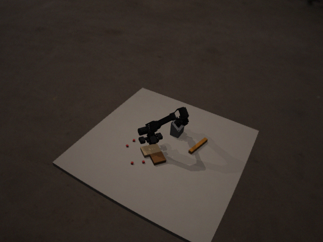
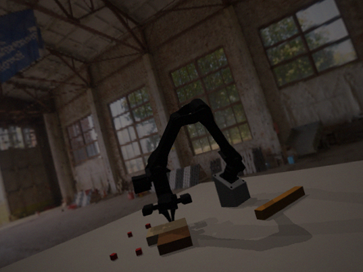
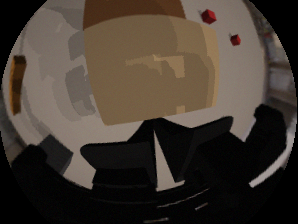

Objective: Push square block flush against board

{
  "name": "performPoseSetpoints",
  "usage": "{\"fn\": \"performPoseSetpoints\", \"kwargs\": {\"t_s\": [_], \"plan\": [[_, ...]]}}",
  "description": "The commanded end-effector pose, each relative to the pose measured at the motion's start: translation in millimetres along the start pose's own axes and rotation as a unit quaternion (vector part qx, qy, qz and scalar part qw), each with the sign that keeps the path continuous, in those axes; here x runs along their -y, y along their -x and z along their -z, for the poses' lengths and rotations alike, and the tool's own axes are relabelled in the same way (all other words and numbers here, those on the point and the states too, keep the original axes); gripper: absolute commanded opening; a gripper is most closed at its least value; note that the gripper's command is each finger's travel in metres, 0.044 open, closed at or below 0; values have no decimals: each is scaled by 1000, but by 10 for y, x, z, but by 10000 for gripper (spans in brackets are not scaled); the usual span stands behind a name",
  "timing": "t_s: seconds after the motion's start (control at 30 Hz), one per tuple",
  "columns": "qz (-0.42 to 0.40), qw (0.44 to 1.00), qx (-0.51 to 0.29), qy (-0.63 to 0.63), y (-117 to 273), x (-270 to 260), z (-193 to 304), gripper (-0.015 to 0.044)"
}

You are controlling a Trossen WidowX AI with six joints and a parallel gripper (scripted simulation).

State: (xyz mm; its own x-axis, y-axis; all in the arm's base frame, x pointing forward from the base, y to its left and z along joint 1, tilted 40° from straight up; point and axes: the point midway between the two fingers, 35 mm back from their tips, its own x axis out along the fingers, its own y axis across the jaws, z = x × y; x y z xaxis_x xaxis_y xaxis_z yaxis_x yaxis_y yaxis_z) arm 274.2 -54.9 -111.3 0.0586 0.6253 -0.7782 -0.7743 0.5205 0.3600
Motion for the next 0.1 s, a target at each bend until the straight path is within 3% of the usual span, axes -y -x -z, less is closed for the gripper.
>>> {"fn": "performPoseSetpoints", "kwargs": {"t_s": [0.0,0.07], "plan": [[-2,1000,3,2,-13,-2,8,0],[-2,1000,2,2,-13,1,41,0]]}}
